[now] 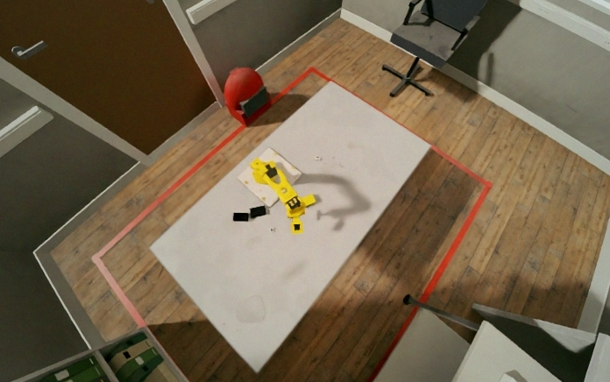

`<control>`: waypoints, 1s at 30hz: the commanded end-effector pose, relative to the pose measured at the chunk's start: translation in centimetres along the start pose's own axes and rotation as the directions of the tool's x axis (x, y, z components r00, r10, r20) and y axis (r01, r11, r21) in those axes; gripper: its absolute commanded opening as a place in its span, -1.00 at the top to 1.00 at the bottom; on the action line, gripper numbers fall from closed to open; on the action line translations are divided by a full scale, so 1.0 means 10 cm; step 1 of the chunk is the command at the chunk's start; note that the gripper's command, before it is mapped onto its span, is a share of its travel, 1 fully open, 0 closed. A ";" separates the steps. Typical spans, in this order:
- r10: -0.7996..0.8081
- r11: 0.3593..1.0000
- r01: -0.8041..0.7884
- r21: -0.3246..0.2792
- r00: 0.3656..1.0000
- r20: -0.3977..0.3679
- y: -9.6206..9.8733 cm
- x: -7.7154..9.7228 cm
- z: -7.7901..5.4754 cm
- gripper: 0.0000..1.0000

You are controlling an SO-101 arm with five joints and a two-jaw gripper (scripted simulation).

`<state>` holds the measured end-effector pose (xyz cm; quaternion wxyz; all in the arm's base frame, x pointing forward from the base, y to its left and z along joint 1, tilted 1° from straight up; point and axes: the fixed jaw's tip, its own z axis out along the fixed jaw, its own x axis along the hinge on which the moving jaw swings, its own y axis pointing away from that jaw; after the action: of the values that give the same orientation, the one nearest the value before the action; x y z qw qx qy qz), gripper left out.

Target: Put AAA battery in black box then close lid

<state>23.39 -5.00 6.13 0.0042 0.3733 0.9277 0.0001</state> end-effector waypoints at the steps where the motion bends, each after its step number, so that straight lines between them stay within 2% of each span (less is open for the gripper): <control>1: 0.275 0.961 -0.275 -0.010 0.961 0.015 -0.45 -0.23 -0.02 0.95; 4: 0.471 0.882 -0.471 -0.007 0.882 0.011 -0.79 -0.30 -0.02 0.95; 7: 0.646 0.763 -0.646 -0.003 0.763 0.008 -1.12 -0.31 -0.01 0.95; 9: 0.646 0.763 -0.646 -0.003 0.763 0.008 -1.12 -0.31 -0.01 0.95; 10: 0.723 0.691 -0.723 -0.004 0.691 0.008 -1.23 -0.31 -0.01 0.95; 13: 0.843 0.538 -0.843 -0.001 0.538 0.006 -1.53 -0.27 -0.01 0.95; 18: 0.958 0.287 -0.958 0.004 0.287 0.004 -1.93 -0.15 -0.01 0.95; 24: 0.999 0.051 -0.999 0.008 0.051 0.003 -2.26 0.01 0.00 0.95; 26: 0.999 0.051 -0.999 0.008 0.051 0.003 -2.26 0.01 0.00 0.95; 30: 0.999 -0.048 -0.999 0.010 -0.048 0.003 -2.38 0.09 0.00 0.95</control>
<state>7.25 -21.31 5.96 -0.0044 0.9152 0.4029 -0.0001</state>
